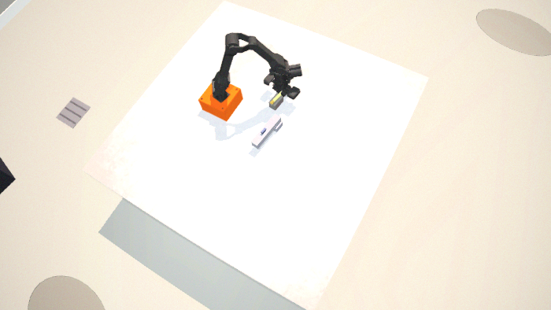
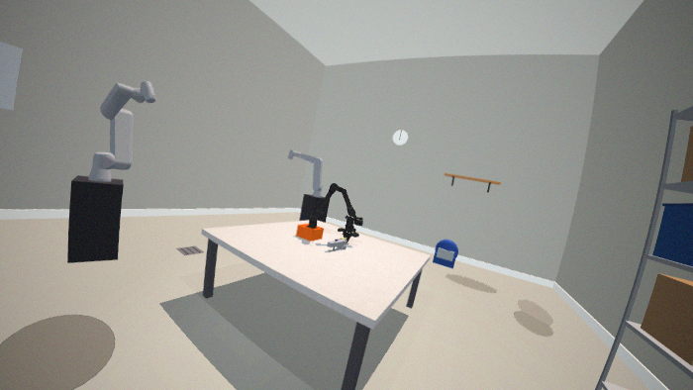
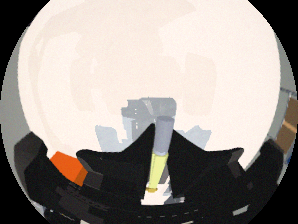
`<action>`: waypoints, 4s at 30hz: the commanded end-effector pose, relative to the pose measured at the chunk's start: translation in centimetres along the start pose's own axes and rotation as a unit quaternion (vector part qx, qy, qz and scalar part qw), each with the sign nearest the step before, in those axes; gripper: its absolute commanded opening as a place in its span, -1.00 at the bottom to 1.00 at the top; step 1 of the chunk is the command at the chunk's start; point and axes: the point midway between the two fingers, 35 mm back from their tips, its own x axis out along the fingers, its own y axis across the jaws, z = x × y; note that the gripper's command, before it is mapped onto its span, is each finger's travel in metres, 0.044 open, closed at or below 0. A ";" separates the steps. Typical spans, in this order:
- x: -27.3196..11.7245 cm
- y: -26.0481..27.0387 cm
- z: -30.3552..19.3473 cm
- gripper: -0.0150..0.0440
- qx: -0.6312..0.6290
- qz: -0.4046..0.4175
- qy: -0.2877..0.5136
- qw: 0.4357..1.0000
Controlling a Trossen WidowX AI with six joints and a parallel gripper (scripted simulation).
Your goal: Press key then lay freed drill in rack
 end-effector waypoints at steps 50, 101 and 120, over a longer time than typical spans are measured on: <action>0.6 0.2 -0.5 -0.49 0.000 0.004 0.008 1.000; -13.6 -4.8 3.0 1.00 -0.059 -0.125 -0.109 0.984; -37.0 -10.1 3.0 1.00 -0.183 -0.504 -0.252 0.805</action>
